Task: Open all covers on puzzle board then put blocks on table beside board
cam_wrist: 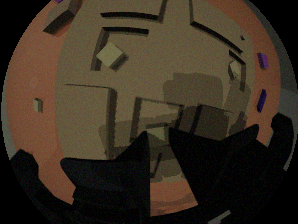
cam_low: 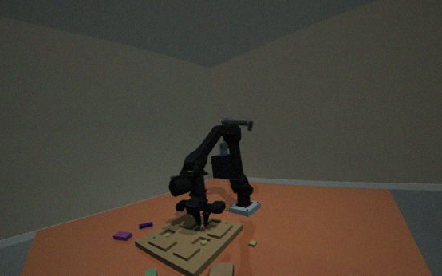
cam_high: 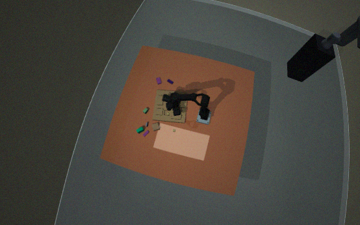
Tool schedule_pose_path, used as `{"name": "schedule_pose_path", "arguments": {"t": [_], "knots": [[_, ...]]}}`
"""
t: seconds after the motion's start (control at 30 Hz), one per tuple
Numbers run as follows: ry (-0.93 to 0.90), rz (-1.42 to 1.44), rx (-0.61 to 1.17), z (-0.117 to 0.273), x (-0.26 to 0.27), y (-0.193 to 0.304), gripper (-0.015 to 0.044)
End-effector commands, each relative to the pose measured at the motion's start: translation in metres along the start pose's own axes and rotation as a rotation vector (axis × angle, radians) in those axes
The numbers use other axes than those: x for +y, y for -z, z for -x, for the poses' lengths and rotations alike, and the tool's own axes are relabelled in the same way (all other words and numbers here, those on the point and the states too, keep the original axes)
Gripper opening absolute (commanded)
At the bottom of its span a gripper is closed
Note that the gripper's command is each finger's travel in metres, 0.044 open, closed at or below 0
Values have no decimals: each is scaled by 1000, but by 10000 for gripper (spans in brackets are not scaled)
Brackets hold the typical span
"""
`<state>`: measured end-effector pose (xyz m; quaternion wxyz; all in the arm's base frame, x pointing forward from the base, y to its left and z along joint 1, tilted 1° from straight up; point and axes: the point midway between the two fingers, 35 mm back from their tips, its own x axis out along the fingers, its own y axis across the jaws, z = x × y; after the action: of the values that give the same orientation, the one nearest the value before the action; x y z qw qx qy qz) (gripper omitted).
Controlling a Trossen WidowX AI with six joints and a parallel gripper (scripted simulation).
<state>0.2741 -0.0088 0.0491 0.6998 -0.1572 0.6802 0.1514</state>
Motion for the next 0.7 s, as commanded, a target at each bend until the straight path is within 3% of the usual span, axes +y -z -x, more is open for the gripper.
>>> {"name": "schedule_pose_path", "arguments": {"t": [0.0,0.67], "knots": [[3,2,-11,9,-1,-3,80],[1,4,-10,34,0,-2,80]]}}
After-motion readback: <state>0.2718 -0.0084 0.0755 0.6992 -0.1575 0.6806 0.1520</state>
